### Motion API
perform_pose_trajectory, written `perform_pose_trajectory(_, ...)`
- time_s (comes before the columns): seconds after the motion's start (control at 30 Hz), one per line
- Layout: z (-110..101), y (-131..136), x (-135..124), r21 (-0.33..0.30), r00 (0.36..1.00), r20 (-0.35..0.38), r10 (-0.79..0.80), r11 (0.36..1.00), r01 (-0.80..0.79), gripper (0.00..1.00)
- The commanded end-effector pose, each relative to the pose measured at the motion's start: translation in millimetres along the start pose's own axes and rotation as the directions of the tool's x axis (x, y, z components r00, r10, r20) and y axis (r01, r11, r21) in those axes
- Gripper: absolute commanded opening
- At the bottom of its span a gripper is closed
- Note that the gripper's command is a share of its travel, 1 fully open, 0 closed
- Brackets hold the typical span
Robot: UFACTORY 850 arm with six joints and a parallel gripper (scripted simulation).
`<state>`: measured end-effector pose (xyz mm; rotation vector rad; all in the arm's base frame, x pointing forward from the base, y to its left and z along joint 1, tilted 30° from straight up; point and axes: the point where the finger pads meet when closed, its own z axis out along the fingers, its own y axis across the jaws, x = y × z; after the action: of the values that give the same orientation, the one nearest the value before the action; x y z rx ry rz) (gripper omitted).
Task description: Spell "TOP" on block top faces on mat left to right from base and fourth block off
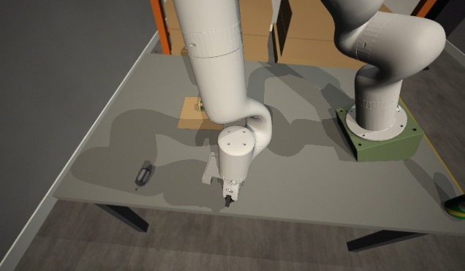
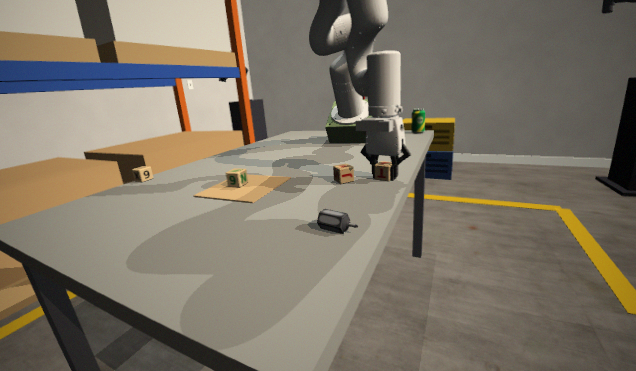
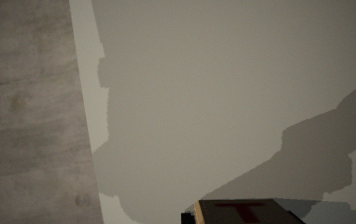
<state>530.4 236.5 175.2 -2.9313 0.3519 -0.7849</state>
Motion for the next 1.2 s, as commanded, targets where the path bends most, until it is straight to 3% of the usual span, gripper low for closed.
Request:
perform_pose_trajectory(0.0,0,0,1,0.001,1.000,-0.001,0.000,1.000,0.000,0.44)
perform_pose_trajectory(0.43,-1,0,1,0.001,1.000,-0.001,0.000,1.000,0.000,0.44)
perform_pose_trajectory(0.73,-19,0,0,0.001,1.000,-0.001,0.000,1.000,0.000,0.44)
perform_pose_trajectory(1.17,-86,0,0,0.001,1.000,-0.001,0.000,1.000,0.000,0.44)
